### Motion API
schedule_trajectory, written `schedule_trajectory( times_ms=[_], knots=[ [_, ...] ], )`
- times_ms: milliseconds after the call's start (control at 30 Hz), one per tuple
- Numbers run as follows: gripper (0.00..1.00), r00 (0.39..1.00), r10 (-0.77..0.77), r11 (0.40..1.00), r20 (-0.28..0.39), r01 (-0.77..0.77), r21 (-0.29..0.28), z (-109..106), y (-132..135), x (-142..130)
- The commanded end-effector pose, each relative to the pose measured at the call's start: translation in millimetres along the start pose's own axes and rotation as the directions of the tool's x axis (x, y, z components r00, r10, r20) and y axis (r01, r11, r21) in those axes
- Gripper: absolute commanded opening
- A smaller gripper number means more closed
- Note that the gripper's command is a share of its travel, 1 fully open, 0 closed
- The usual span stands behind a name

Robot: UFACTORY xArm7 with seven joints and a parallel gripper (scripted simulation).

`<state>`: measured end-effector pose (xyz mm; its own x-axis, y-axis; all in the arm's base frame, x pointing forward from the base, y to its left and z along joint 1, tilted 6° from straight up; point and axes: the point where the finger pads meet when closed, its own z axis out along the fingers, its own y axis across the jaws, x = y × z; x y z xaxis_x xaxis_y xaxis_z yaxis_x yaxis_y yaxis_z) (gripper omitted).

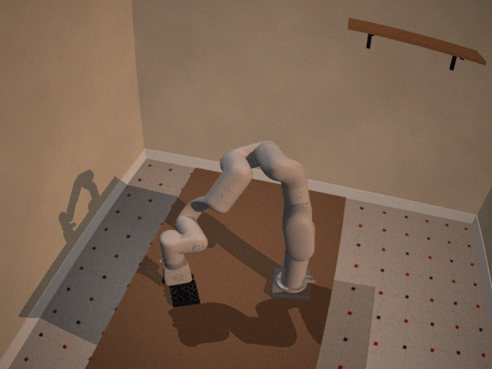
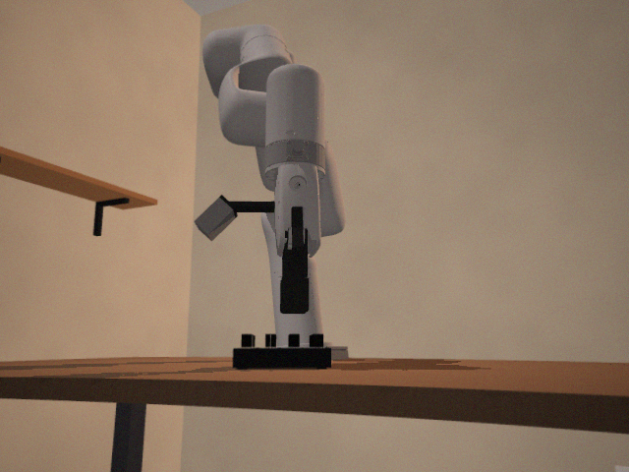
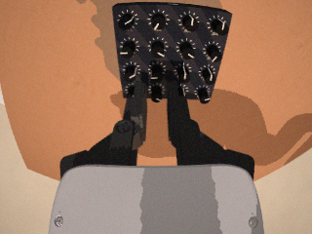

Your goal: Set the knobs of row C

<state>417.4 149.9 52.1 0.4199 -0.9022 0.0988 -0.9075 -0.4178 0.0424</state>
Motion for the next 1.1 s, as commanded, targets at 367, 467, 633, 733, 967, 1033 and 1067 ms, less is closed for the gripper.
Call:
schedule_trajectory(
  times_ms=[367,467,633,733,967,1033,1067],
  knots=[
    [0.19,1.000,0.000,1.000,0.000,0.000,0.003,-4.1,-1.1,0.1],
    [0.19,1.000,0.007,1.000,0.000,-0.007,0.003,-4.2,-1.1,0.1],
    [0.19,0.999,0.036,0.999,0.000,-0.036,0.003,-4.2,-1.0,0.2],
    [0.19,0.995,0.097,0.995,-0.001,-0.097,0.002,-4.4,-0.9,0.2],
    [0.19,0.955,0.297,0.955,-0.002,-0.297,0.000,-5.1,-0.5,0.5],
    [0.19,0.938,0.347,0.938,-0.003,-0.347,0.000,-5.3,-0.4,0.5],
    [0.19,0.929,0.371,0.929,-0.003,-0.371,0.000,-5.4,-0.3,0.6]
  ],
)
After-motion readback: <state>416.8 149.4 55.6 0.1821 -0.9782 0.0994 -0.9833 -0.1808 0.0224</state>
